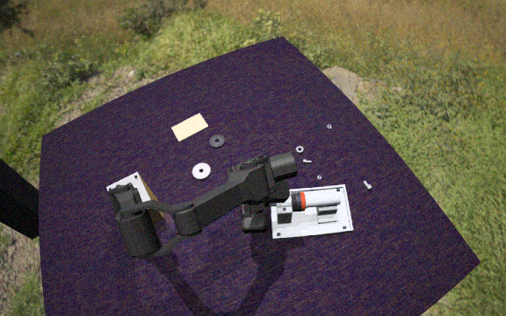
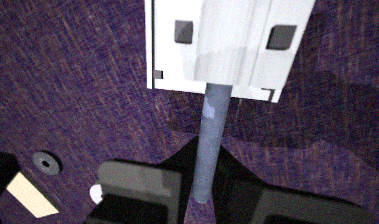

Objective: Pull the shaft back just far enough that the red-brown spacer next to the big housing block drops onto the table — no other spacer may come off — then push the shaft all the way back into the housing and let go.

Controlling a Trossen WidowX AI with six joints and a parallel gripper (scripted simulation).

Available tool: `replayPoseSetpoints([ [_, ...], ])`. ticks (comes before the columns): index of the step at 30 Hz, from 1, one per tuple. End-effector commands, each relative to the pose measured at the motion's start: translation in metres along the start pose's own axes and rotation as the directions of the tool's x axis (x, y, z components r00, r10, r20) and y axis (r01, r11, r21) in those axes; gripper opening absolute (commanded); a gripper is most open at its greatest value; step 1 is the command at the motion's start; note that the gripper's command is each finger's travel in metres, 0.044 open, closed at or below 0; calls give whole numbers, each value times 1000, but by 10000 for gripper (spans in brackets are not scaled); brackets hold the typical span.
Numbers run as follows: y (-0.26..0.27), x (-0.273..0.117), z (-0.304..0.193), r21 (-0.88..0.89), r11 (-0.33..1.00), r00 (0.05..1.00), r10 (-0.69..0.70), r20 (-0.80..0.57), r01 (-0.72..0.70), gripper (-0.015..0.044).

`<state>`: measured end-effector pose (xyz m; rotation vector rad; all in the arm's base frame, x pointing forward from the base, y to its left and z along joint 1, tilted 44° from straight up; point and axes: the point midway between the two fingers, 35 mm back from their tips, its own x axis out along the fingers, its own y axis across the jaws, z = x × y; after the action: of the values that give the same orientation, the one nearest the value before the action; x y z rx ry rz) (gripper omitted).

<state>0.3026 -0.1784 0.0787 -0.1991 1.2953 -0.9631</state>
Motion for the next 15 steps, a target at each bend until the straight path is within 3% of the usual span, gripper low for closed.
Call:
replayPoseSetpoints([
  [1, -1, 0, -2, 2, 1000, 1000, -2, -2, 2, 0],
  [15, -1, 0, -4, 2, 1000, 1000, -2, -2, 2, 0],
])
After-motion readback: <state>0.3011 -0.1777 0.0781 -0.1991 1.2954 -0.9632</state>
